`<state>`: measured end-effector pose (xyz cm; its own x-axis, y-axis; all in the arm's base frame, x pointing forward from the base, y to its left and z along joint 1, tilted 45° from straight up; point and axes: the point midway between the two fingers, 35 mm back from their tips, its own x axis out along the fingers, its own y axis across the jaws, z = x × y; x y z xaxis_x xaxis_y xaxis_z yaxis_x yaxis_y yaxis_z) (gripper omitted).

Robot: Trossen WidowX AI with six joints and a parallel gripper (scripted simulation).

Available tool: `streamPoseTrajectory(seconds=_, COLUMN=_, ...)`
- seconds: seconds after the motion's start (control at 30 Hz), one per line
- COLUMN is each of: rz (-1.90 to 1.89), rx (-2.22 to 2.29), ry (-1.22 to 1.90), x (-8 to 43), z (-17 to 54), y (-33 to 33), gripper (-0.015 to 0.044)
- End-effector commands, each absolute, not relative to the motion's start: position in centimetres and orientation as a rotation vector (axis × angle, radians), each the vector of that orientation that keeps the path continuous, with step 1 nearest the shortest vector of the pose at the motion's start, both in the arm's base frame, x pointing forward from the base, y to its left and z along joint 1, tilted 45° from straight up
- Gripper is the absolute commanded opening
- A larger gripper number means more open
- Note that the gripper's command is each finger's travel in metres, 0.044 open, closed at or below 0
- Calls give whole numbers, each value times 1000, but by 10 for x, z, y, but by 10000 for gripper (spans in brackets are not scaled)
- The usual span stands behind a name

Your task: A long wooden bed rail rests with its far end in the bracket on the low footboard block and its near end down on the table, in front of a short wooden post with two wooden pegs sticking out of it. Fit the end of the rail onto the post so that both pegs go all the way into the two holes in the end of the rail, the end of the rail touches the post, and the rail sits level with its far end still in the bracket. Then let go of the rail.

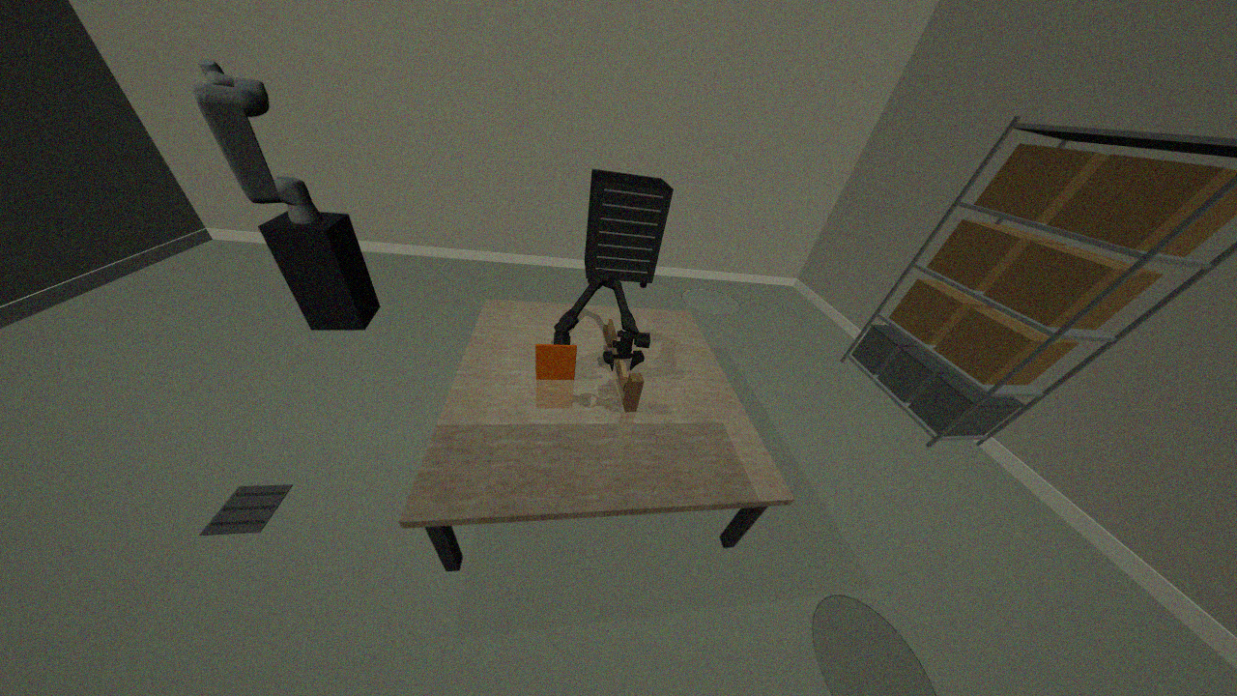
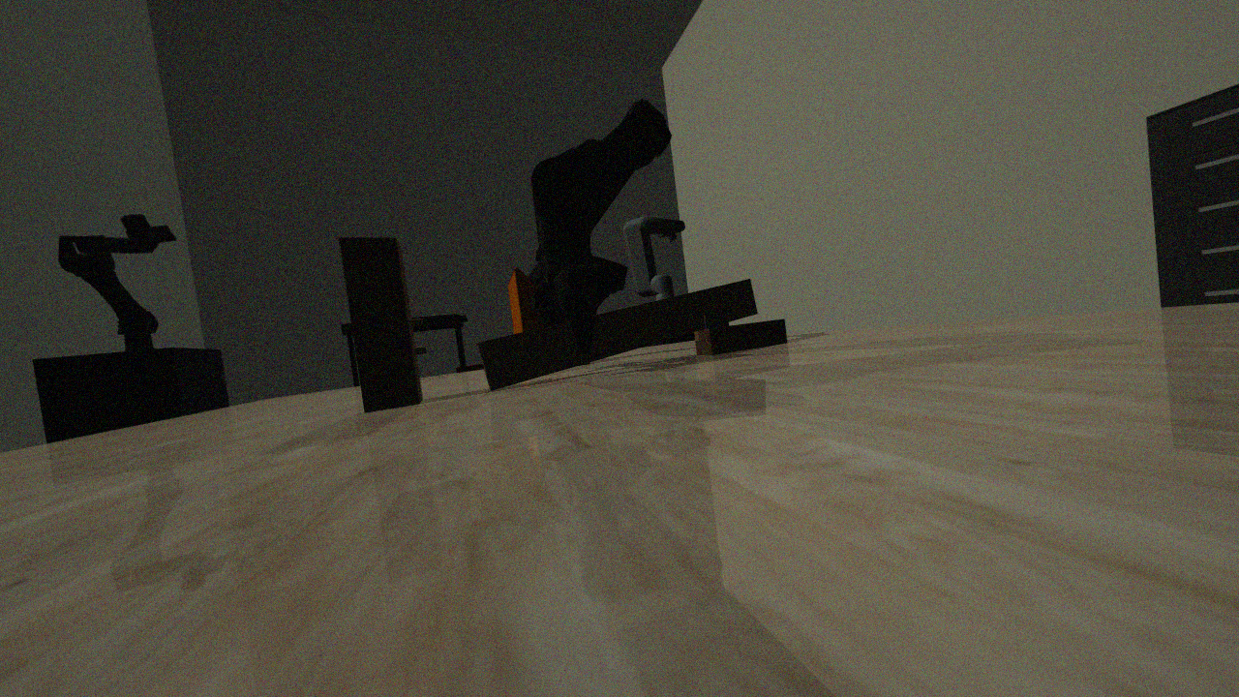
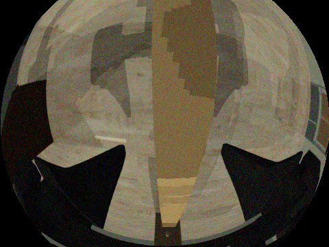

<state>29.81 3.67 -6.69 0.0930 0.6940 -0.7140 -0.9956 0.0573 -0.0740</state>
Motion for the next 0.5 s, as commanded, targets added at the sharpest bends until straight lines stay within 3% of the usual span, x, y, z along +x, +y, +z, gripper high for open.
streamPoseTrajectory(seconds=0.0, rz=1402, rx=-642, ry=583, x=295, z=-70, y=41, gripper=414)
streamPoseTrajectory(seconds=0.43, rz=1402, rx=-642, ry=583, x=295, z=-70, y=41, gripper=72)
streamPoseTrajectory(seconds=0.47, rz=1402, rx=-642, ry=583, x=295, z=-70, y=41, gripper=66)
